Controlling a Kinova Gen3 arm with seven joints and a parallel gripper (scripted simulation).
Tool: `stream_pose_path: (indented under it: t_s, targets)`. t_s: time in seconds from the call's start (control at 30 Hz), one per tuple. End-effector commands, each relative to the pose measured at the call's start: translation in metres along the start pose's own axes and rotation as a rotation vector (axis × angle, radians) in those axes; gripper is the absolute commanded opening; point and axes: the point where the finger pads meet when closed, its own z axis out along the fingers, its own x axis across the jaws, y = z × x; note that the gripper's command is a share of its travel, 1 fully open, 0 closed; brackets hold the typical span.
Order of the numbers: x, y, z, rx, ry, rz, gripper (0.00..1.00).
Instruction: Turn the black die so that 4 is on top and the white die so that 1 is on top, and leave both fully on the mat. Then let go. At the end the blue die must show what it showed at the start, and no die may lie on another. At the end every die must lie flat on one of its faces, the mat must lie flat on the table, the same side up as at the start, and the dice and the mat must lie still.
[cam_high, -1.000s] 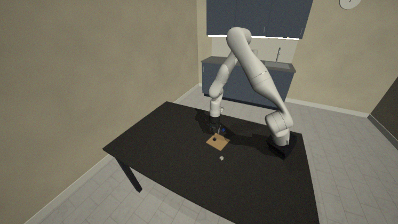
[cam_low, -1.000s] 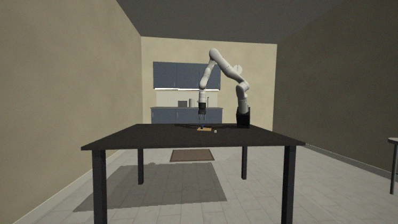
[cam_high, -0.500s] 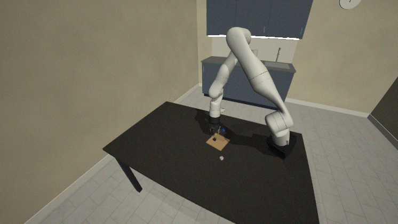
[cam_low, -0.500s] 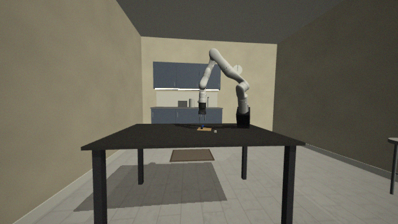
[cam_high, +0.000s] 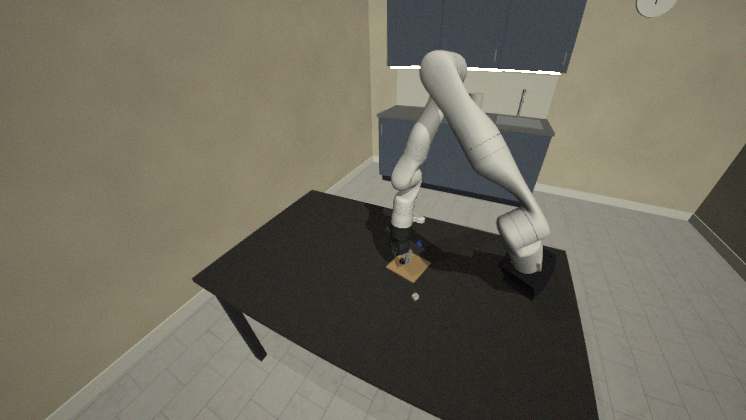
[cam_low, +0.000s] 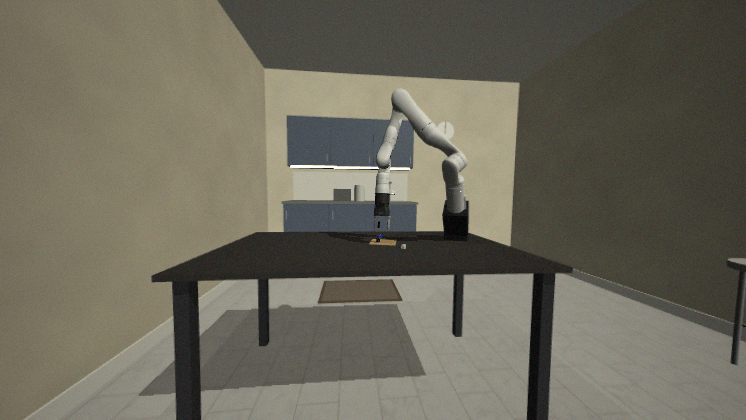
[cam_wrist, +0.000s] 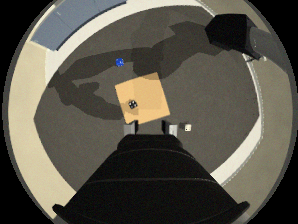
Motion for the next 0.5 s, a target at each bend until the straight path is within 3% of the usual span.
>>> stream_pose_path:
  t_s: [0.0, 0.43, 0.47]
  targets:
    - [0.010, 0.007, 0.001, -0.001, -0.001, 0.084, 1.00]
    - [0.075, 0.035, 0.010, -0.010, -0.007, 0.877, 1.00]
    - [0.075, 0.035, 0.010, -0.010, -0.007, 0.877, 1.00]
